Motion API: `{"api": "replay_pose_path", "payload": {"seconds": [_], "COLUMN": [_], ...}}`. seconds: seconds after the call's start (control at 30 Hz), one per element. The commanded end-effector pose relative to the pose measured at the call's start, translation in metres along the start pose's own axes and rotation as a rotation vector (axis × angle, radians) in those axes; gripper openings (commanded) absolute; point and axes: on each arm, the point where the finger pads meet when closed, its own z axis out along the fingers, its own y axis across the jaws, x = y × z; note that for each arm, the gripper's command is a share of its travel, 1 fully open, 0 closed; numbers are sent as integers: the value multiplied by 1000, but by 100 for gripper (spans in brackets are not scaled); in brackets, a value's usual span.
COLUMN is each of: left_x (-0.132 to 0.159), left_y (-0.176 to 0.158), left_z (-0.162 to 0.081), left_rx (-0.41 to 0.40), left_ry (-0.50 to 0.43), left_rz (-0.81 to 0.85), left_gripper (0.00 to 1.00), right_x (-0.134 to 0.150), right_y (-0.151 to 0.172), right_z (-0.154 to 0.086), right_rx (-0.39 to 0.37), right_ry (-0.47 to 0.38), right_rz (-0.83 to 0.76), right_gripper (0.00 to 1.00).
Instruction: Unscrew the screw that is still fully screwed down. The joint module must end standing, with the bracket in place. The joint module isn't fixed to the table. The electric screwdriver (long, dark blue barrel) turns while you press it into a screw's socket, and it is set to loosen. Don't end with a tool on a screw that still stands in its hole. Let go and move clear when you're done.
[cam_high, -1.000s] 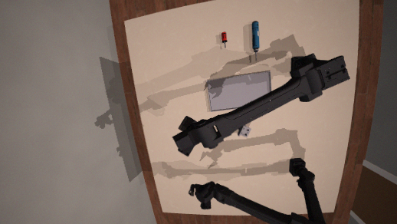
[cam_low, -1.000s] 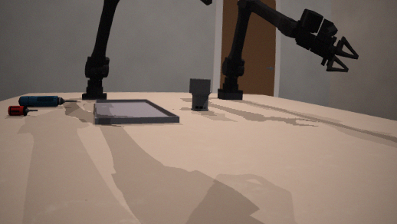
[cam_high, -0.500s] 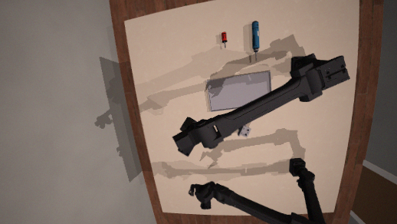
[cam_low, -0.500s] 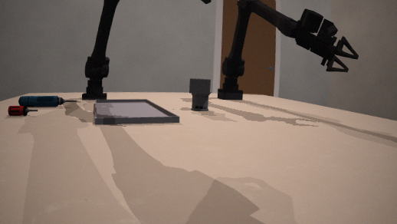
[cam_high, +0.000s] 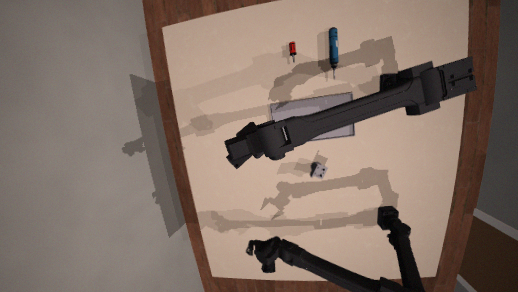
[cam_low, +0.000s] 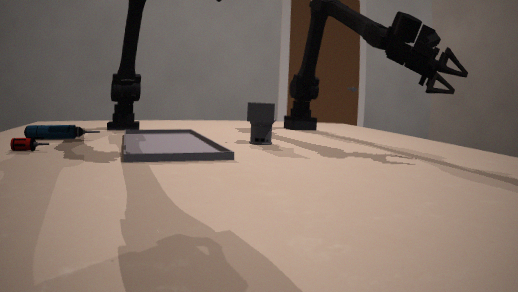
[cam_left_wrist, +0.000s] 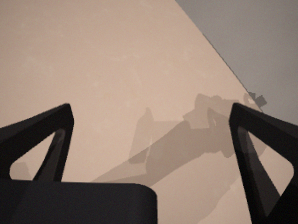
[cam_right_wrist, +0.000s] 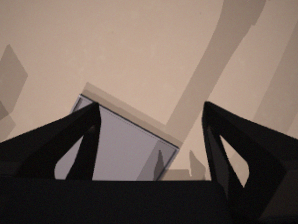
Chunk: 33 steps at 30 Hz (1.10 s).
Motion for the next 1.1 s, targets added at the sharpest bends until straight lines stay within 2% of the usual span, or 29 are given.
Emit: {"api": "replay_pose_path", "payload": {"seconds": [0.0,0.13,0.17,0.27,0.5,0.53,0.57,0.7,0.73,0.77,0.8,1.07], "left_x": [-18,-18,-18,-18,-18,-18,-18,-18,-18,-18,-18,-18], "left_y": [-16,-16,-16,-16,-16,-16,-16,-16,-16,-16,-16,-16], "left_z": [-3,-3,-3,-3,-3,-3,-3,-3,-3,-3,-3,-3], "left_rx": [24,24,24,24,24,24,24,24,24,24,24,24], "left_ry": [-21,-21,-21,-21,-21,-21,-21,-21,-21,-21,-21,-21], "left_rz": [-32,-32,-32,-32,-32,-32,-32,-32,-32,-32,-32,-32], "left_gripper": [100,100,100,100,100,100,100,100,100,100,100,100], "right_x": [25,25,21,54,117,131,134,134,135,139,156,236], "right_y": [-34,-34,-25,-58,-101,-107,-107,-107,-99,-102,-117,-146], "right_z": [31,31,1,0,-1,15,25,25,22,0,-3,-8], "right_rx": [13,12,24,52,92,89,85,83,84,101,117,169], "right_ry": [42,42,4,26,74,108,123,122,122,92,98,143], "right_rz": [143,143,152,273,508,541,546,546,559,588,642,913], "right_gripper": [65,65,65,65,65,65,65,65,65,65,65,65]}}
